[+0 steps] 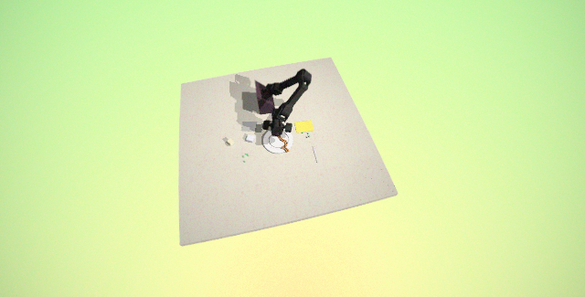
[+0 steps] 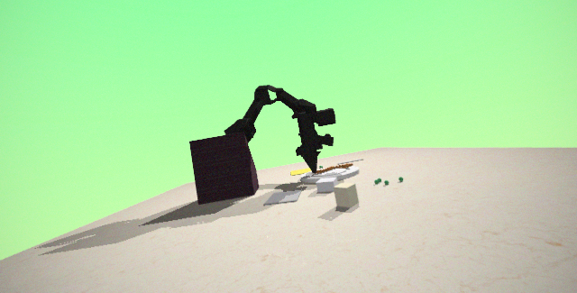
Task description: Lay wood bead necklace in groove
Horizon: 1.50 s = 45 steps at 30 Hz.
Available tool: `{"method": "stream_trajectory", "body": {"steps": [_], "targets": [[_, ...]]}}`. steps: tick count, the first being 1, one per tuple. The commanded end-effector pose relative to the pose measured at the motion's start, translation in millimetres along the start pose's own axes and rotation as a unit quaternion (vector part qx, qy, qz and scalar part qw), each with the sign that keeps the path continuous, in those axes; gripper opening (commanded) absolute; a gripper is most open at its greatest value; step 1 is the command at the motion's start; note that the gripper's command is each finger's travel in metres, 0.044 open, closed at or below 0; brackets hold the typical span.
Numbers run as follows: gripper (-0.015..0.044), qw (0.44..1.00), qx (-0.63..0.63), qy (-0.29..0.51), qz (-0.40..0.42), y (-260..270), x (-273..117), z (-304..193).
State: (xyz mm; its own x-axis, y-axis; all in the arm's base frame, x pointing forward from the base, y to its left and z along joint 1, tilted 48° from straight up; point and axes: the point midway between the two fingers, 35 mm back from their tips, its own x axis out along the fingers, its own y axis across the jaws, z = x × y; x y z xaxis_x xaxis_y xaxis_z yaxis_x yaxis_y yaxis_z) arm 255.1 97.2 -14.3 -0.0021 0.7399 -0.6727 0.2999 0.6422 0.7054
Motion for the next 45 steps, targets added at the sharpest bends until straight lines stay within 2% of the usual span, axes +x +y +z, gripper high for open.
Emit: {"method": "stream_trajectory", "body": {"steps": [1,7,16,33,45], "targets": [[0.0,1.0,-0.001,0.0,0.0,0.2,-0.2,0.0],[0.0,1.0,0.0,0.0,0.0,0.1,-2.2,0.1],[0.0,1.0,0.003,0.0,0.001,-0.3,-25.1,-0.4],[0.0,1.0,0.002,-0.001,0.001,8.6,-25.6,45.9],[0.0,1.0,0.002,-0.001,0.001,9.0,-14.7,48.1]]}}
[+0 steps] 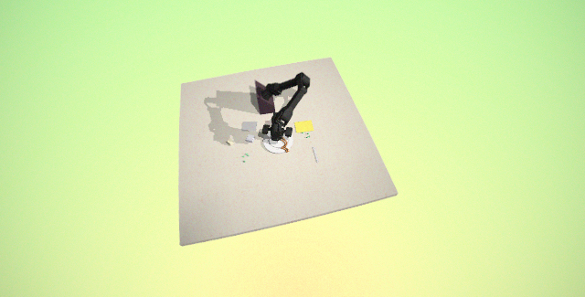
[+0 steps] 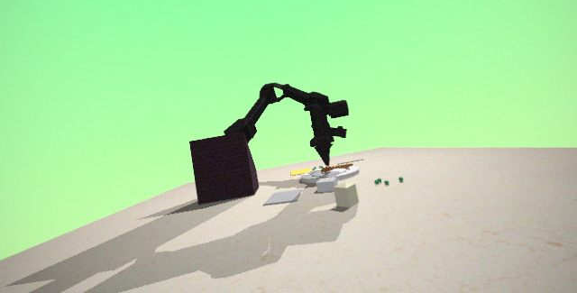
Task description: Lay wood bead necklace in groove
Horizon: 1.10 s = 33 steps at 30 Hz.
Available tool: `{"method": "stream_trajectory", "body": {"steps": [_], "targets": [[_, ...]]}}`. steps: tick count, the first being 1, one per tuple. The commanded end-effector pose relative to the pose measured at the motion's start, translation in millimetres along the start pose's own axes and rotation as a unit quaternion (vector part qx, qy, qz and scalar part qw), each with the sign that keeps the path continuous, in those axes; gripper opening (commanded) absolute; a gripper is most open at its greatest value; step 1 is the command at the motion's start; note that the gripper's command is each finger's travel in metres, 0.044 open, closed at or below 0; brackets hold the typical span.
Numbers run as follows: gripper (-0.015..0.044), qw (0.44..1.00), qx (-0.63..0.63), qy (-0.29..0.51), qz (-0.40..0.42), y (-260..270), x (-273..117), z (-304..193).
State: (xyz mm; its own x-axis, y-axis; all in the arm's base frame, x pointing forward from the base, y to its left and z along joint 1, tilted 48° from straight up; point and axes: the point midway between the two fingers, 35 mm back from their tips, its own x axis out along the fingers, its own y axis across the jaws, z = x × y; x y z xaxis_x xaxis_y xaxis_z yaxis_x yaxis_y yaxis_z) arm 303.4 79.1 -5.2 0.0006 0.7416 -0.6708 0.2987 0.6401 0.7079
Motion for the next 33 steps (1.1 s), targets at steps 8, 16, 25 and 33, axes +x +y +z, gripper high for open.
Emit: {"method": "stream_trajectory", "body": {"steps": [8,16,25,33], "targets": [[0.0,1.0,0.003,0.0,0.0,-0.2,17.0,0.1],[0.0026,1.0,0.001,-0.004,0.0,-0.8,14.3,2.4],[0.0263,1.0,0.001,-0.004,0.0,-0.8,14.3,2.4],[0.044,1.0,0.002,-0.002,0.0,-0.6,1.2,1.2]]}}
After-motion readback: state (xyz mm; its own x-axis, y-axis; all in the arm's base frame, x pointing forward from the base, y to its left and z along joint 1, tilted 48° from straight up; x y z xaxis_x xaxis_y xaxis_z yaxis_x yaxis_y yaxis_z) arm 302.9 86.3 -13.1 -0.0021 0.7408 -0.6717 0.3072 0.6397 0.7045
